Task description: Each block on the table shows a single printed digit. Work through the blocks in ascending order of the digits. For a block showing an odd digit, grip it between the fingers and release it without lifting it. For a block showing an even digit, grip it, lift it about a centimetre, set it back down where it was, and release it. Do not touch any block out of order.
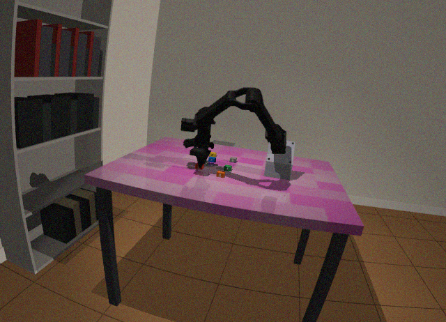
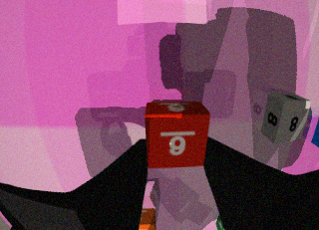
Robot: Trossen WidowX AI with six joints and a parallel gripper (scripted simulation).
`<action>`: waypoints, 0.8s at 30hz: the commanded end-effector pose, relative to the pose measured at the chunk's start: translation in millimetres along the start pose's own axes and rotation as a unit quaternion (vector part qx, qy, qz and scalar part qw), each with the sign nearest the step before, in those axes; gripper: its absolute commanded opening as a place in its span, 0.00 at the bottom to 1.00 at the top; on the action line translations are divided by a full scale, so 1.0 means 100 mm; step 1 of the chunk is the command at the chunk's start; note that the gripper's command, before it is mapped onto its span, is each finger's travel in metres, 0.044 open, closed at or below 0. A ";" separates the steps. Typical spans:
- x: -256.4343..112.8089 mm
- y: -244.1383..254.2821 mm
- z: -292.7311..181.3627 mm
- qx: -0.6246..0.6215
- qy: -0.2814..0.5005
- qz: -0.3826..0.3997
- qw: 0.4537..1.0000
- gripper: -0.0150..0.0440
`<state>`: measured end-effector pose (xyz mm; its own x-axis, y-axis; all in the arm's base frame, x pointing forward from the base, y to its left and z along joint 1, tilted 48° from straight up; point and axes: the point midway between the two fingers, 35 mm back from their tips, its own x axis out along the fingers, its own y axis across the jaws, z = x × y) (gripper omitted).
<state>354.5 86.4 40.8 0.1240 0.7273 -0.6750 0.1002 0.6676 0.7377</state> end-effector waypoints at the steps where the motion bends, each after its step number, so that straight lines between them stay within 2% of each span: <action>1: -0.06 0.01 0.02 -0.004 -0.004 0.002 1.000 0.46; 13: -0.06 0.01 0.02 -0.004 -0.004 0.002 1.000 0.46; 24: 0.09 0.01 0.02 -0.004 -0.004 0.002 1.000 0.46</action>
<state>357.0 91.0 39.3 0.1300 0.7280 -0.6731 0.0836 0.6684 0.7391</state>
